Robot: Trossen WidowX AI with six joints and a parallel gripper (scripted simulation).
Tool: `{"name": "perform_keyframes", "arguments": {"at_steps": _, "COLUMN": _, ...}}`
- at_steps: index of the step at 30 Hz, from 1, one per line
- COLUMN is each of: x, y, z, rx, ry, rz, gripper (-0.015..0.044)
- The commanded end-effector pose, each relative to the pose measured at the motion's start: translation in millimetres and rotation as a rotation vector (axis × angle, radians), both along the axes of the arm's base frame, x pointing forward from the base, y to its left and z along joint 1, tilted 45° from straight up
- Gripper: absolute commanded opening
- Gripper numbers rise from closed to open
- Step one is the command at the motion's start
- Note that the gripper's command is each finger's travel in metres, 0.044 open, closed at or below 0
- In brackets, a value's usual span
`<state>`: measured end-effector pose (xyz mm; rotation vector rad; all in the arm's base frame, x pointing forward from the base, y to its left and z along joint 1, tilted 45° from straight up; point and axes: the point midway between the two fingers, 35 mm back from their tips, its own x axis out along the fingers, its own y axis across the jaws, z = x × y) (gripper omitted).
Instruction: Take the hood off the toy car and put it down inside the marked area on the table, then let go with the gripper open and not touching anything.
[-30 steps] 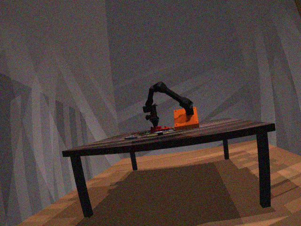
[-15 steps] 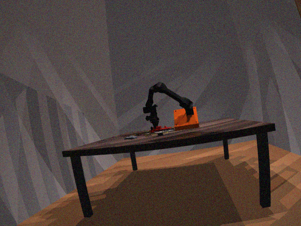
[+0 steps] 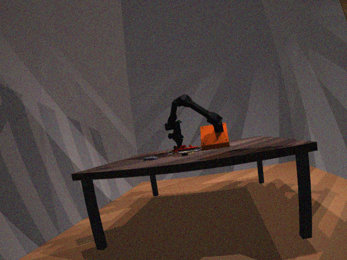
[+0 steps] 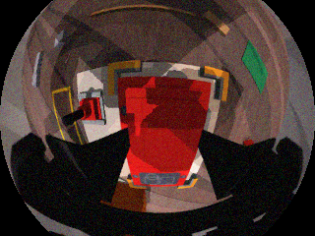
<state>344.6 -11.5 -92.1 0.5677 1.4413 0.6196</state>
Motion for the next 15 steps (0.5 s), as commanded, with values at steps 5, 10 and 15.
{"name": "perform_keyframes", "arguments": {"at_steps": 5, "x": 0.2, "y": -2.5, "z": 2.6, "rx": 0.000, "ry": -0.001, "rz": 0.000, "gripper": 0.0065}}
{"name": "perform_keyframes", "arguments": {"at_steps": 10, "x": 0.2, "y": -4.8, "z": 4.8, "rx": -0.001, "ry": -0.001, "rz": 0.000, "gripper": 0.0000}}
{"name": "perform_keyframes", "arguments": {"at_steps": 15, "x": 0.2, "y": -7.1, "z": 7.1, "rx": -0.001, "ry": -0.001, "rz": 0.000, "gripper": 0.0000}}
